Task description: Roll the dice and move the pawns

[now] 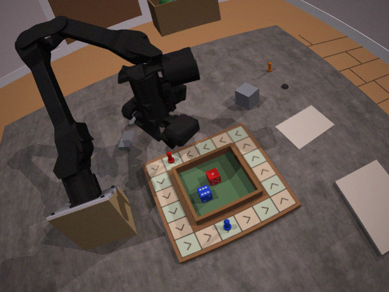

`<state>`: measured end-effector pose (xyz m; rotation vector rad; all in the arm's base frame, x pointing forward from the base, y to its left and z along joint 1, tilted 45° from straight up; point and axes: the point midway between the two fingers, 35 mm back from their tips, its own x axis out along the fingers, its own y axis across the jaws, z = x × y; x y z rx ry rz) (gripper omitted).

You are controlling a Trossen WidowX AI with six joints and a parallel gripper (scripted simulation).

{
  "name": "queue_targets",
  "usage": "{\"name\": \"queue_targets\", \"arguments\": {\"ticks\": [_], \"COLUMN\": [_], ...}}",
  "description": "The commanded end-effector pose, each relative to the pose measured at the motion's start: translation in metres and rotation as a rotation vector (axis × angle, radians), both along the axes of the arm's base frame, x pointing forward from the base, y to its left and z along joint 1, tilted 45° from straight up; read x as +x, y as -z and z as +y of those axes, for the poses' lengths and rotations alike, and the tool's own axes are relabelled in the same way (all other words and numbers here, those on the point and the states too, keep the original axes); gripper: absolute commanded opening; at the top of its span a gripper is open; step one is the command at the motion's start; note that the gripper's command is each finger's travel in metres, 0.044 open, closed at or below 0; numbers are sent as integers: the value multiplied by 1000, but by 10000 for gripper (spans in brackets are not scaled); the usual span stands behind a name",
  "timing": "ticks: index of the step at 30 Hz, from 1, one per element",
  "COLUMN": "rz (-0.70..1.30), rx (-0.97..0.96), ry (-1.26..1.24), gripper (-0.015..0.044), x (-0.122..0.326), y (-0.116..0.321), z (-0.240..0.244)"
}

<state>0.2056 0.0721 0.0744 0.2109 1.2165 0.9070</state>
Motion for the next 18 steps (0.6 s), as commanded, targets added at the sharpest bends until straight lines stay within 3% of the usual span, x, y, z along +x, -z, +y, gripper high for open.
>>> {"name": "queue_targets", "arguments": {"ticks": [1,18], "rz": [-70,-70], "rx": [6,5], "ry": [-70,-70], "gripper": [200,200], "x": [-4,-1], "y": [-2,15], "z": [5,19]}}
